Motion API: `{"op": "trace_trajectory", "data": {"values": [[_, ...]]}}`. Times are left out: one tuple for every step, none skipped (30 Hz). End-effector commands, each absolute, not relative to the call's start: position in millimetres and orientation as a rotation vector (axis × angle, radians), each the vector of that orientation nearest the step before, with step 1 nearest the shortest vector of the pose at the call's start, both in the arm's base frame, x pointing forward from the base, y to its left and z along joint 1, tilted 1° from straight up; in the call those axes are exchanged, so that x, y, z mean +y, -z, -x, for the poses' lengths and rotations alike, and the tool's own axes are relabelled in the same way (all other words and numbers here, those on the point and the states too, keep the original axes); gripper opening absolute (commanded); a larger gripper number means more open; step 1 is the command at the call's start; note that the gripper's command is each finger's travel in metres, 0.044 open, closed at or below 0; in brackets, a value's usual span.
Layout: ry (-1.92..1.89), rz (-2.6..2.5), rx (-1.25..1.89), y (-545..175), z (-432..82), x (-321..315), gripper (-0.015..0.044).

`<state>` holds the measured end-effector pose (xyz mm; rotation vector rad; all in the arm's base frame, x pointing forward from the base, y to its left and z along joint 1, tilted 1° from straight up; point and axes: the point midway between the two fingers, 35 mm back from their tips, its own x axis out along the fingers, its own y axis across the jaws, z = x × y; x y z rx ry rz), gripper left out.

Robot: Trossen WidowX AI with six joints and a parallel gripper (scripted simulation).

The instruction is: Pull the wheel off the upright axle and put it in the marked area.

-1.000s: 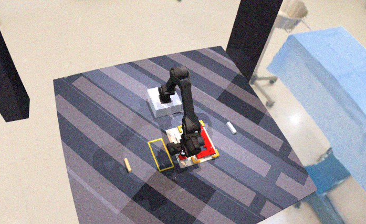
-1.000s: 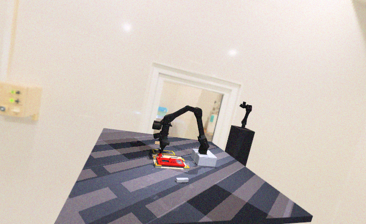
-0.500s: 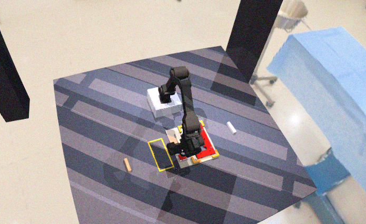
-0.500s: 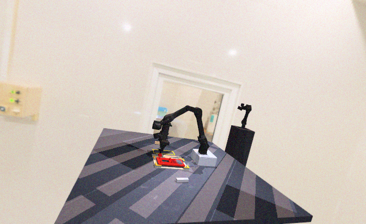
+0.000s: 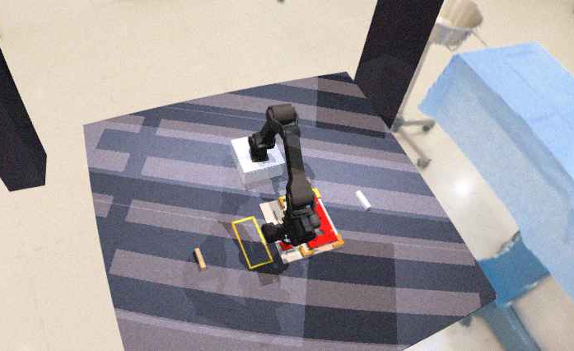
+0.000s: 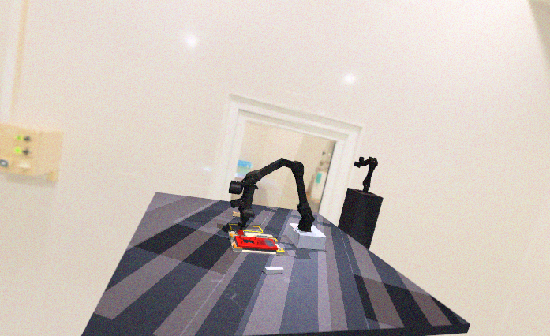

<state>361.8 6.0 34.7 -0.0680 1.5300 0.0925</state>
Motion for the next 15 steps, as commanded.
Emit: {"op": "trace_trajectory", "data": {"values": [[-0.091,0.067,1.524,-40.1,-361.7,6.0,0.0],[-0.091,0.067,1.524,-40.4,-361.7,5.9,0.0],[-0.091,0.067,1.524,-40.7,-361.7,5.9,0.0],[-0.091,0.067,1.524,-41.1,-361.7,5.9,0.0],[-0.091,0.067,1.524,-41.4,-361.7,5.9,0.0],[-0.091,0.067,1.524,-41.7,-361.7,5.9,0.0],[-0.091,0.067,1.524,-42.0,-361.7,5.9,0.0],[-0.091,0.067,1.524,-42.4,-361.7,5.9,0.0],[-0.091,0.067,1.524,-42.7,-361.7,5.9,0.0],[-0.091,0.067,1.524,-43.0,-361.7,5.9,0.0],[-0.091,0.067,1.524,-43.4,-361.6,5.9,0.0],[-0.091,0.067,1.524,-43.7,-361.6,5.9,0.0],[-0.091,0.067,1.524,-44.0,-361.6,5.9,0.0],[-0.091,0.067,1.524,-44.4,-361.6,5.9,0.0],[-0.09,0.067,1.524,-44.7,-361.6,5.9,0.0]]}}
